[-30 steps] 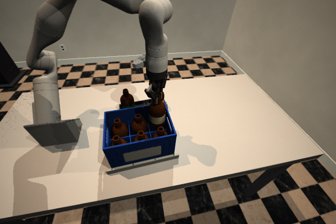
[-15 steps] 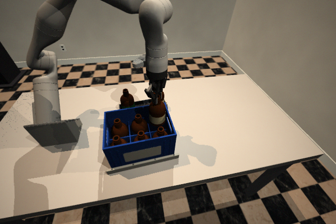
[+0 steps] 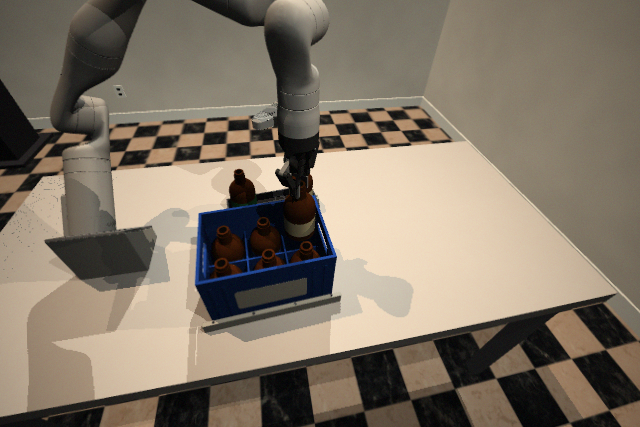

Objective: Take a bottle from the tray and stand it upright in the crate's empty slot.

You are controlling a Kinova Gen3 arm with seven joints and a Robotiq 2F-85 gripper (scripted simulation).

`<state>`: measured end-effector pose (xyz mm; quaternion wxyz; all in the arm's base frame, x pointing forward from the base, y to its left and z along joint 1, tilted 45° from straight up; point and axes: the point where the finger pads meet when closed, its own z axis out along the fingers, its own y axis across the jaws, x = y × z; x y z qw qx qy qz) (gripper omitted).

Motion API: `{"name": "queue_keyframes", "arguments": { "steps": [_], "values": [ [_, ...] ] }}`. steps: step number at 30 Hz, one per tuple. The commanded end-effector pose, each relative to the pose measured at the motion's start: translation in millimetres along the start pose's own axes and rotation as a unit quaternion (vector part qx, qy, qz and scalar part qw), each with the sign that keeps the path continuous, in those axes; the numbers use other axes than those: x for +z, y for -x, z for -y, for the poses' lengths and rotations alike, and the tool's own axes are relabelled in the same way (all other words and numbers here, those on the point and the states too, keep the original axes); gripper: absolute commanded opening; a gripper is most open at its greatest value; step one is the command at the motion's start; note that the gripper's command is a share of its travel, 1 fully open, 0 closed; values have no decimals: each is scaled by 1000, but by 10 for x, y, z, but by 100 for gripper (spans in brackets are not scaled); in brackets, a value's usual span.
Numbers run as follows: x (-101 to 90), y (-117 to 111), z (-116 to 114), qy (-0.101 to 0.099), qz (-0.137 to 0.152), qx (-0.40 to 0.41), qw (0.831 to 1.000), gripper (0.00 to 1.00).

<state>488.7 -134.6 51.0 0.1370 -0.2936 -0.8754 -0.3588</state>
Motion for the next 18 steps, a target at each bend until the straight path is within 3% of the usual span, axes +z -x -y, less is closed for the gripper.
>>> {"name": "queue_keyframes", "arguments": {
  "steps": [1,18],
  "values": [
    [-10,4,1,0,1,0,1000,0],
    [76,4,1,0,1,0,1000,0]
  ]
}}
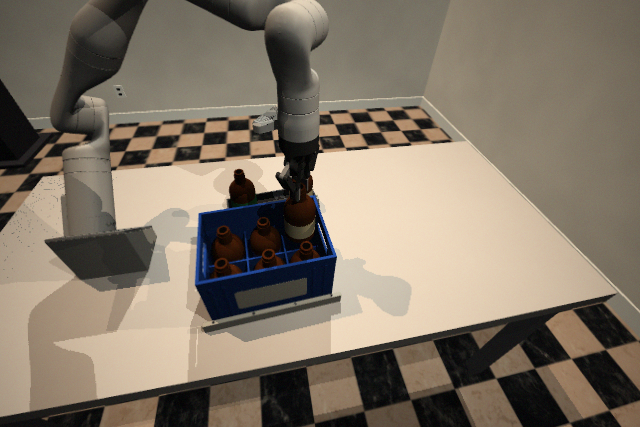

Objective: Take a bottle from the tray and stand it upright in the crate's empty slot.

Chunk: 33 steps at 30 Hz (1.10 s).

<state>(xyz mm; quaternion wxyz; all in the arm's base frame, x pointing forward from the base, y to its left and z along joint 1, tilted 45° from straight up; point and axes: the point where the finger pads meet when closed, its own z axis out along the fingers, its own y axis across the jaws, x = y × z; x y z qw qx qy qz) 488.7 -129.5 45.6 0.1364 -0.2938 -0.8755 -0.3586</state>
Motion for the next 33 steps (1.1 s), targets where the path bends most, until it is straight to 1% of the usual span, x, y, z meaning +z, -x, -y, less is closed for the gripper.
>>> {"name": "queue_keyframes", "arguments": {
  "steps": [1,14,33],
  "values": [
    [13,1,1,0,0,0,1000,0],
    [166,1,1,0,0,0,1000,0],
    [296,2,0,0,0,0,1000,0]
  ]
}}
